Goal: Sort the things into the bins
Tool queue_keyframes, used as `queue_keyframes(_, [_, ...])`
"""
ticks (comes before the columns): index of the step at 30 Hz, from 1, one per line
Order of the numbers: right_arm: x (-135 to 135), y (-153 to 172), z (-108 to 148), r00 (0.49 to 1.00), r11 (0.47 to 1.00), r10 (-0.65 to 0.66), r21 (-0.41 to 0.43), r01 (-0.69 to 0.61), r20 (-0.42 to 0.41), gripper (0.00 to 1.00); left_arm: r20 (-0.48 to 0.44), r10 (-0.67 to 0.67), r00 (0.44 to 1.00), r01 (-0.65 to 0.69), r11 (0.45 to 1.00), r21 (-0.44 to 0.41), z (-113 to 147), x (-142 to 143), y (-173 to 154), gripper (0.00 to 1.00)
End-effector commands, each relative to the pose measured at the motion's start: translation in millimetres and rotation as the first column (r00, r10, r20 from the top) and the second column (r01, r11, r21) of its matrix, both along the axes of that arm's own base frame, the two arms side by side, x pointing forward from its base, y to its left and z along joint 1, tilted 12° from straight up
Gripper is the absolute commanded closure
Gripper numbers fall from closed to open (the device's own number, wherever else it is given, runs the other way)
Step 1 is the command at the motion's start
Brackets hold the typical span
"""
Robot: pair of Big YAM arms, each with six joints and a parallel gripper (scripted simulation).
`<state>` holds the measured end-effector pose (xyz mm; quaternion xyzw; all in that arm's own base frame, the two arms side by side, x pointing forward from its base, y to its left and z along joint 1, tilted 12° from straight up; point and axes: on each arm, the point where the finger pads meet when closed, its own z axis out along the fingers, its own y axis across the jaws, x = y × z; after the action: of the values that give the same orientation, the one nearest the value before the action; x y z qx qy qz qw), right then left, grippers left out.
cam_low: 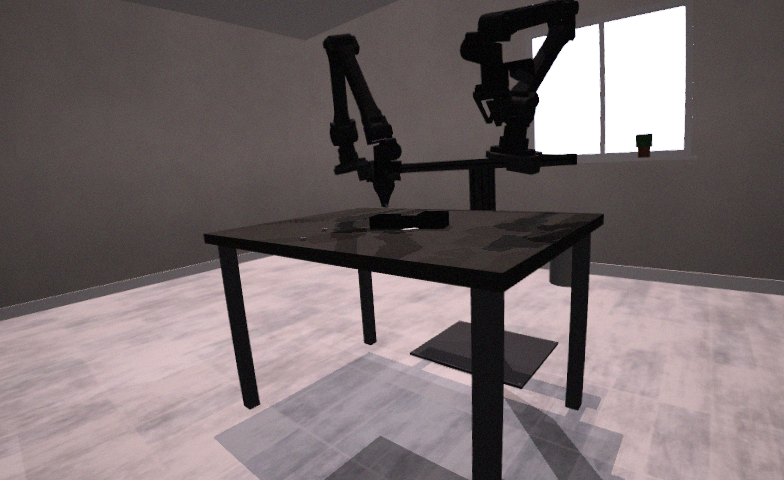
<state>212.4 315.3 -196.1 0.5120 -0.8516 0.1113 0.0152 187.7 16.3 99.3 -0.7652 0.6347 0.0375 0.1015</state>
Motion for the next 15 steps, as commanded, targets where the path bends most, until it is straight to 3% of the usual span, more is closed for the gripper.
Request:
queue_keyframes(1, [7.6, 9.7, -3.3, 0.988, 0.988, 0.154, 0.000, -0.154, -0.028, 0.96, 0.017, -0.006, 1.000, 0.006, 1.000, -0.003, 1.1, 2.7, 0.9, 0.00])
queue_keyframes(10, [1.2, 12.9, -4.0, 0.924, 0.927, 0.374, -0.007, -0.375, -0.079, 0.96, 0.017, -0.006, 1.000, 0.006, 1.000, -0.003, 1.1, 2.7, 0.9, 0.00])
queue_keyframes(12, [1.2, 12.9, -4.0, 0.924, 0.927, 0.374, -0.007, -0.375, -0.079, 0.96, 0.017, -0.006, 1.000, 0.006, 1.000, -0.003, 1.1, 2.7, 0.9, 0.00])
queue_keyframes(15, [5.0, 11.3, -4.0, 0.872, 0.877, 0.478, -0.006, -0.481, -0.105, 0.96, 0.017, -0.006, 1.000, 0.006, 1.000, -0.003, 1.1, 2.7, 0.9, 0.00])
